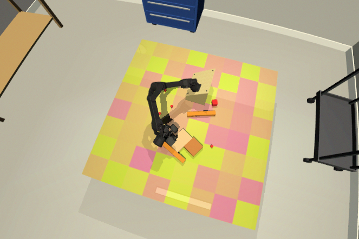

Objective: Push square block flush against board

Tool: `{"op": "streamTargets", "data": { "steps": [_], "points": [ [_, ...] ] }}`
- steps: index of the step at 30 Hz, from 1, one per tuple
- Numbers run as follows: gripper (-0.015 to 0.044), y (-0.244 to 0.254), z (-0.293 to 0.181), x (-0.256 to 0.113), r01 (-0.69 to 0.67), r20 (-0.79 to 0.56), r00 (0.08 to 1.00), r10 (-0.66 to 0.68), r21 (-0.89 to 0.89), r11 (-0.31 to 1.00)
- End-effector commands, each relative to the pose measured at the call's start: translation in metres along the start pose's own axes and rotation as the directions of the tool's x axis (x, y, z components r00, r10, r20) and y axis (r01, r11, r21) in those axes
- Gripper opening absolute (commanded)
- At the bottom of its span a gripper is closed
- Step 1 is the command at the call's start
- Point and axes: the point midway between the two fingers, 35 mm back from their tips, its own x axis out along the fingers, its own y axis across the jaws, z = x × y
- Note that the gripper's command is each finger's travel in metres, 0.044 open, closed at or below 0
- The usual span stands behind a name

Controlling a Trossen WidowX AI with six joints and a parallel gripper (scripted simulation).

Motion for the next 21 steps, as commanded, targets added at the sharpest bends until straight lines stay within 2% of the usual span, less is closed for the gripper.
{"op": "streamTargets", "data": {
  "steps": [1, 10, 12, 15, 21],
  "points": [
    [0.0000, 0.001, -0.008, 0.000, -0.002, 0.003, 1.000, 0.002, -0.003, 1.000],
    [0.0000, 0.001, -0.021, 0.000, -0.001, 0.001, 1.000, 0.001, -0.003, 1.000],
    [0.0000, 0.000, -0.016, -0.012, -0.001, 0.000, 1.000, 0.001, -0.001, 1.000],
    [0.0000, 0.000, -0.016, -0.052, -0.002, 0.004, 1.000, 0.002, -0.003, 1.000],
    [0.0000, 0.000, -0.016, -0.055, -0.002, 0.004, 1.000, 0.002, -0.003, 1.000]
  ]
}}
